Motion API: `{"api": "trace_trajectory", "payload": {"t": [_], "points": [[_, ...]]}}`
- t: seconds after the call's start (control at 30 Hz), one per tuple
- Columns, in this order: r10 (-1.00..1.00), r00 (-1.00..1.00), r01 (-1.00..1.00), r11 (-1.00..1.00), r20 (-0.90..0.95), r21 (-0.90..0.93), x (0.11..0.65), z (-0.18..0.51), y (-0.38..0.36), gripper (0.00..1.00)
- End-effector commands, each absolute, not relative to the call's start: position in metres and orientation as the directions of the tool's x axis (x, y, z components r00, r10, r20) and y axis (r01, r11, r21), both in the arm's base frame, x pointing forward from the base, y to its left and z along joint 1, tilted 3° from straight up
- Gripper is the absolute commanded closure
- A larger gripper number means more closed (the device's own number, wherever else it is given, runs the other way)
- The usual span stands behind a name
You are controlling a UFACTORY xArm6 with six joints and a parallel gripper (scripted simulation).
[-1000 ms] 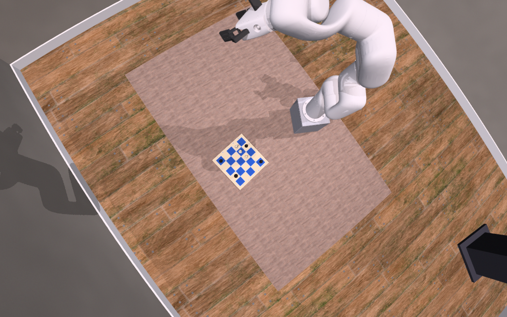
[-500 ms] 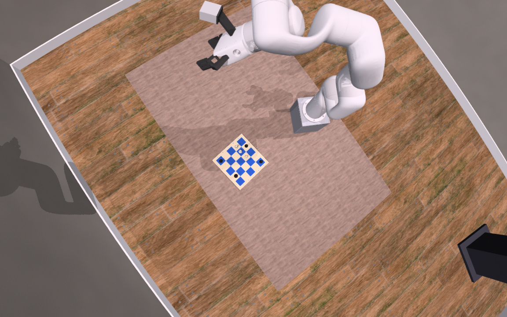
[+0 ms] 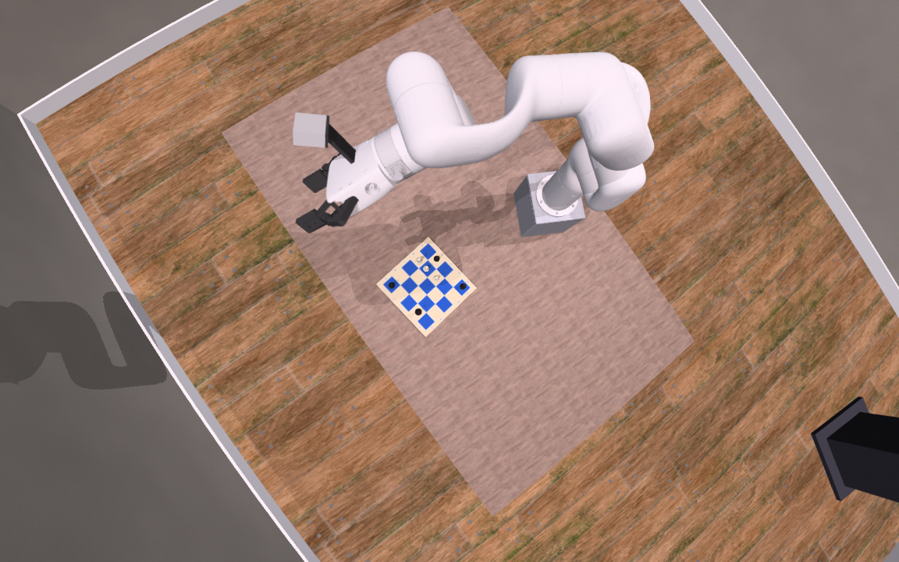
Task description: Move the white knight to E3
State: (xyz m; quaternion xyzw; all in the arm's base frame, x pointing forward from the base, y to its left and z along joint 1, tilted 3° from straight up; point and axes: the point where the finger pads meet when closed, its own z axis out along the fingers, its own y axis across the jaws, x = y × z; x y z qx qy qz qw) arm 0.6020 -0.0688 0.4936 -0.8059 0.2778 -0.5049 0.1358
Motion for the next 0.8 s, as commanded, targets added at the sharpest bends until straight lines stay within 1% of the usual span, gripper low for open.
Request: {"api": "trace_trajectory", "payload": {"t": [0.0,0.03,0.1,0.13,0.17,0.2,0.27,0.3,0.33,0.37,0.43,0.47,0.77], "points": [[-0.590,0.316,-0.229,-0.807,0.743,-0.544,0.639,0.494,-0.038,0.00],[-0.602,0.301,-0.180,-0.797,0.739,-0.576,0.661,0.491,-0.013,0.00],[-0.602,0.301,-0.180,-0.797,0.739,-0.576,0.661,0.491,-0.013,0.00],[-0.618,0.283,-0.134,-0.783,0.734,-0.607,0.681,0.488,0.012,0.00],[-0.618,0.283,-0.134,-0.783,0.734,-0.607,0.681,0.488,0.012,0.00],[-0.636,0.264,-0.092,-0.765,0.725,-0.638,0.700,0.485,0.038,0.00],[-0.636,0.264,-0.092,-0.765,0.725,-0.638,0.700,0.485,0.038,0.00],[-0.658,0.242,-0.054,-0.743,0.713,-0.667,0.718,0.481,0.064,0.00],[-0.658,0.242,-0.054,-0.743,0.713,-0.667,0.718,0.481,0.064,0.00],[-0.682,0.218,-0.022,-0.719,0.698,-0.695,0.734,0.476,0.089,0.00],[-0.682,0.218,-0.022,-0.719,0.698,-0.695,0.734,0.476,0.089,0.00],[-0.707,0.193,0.003,-0.692,0.680,-0.721,0.750,0.470,0.114,0.00],[-0.707,0.193,0.003,-0.692,0.680,-0.721,0.750,0.470,0.114,0.00]]}}
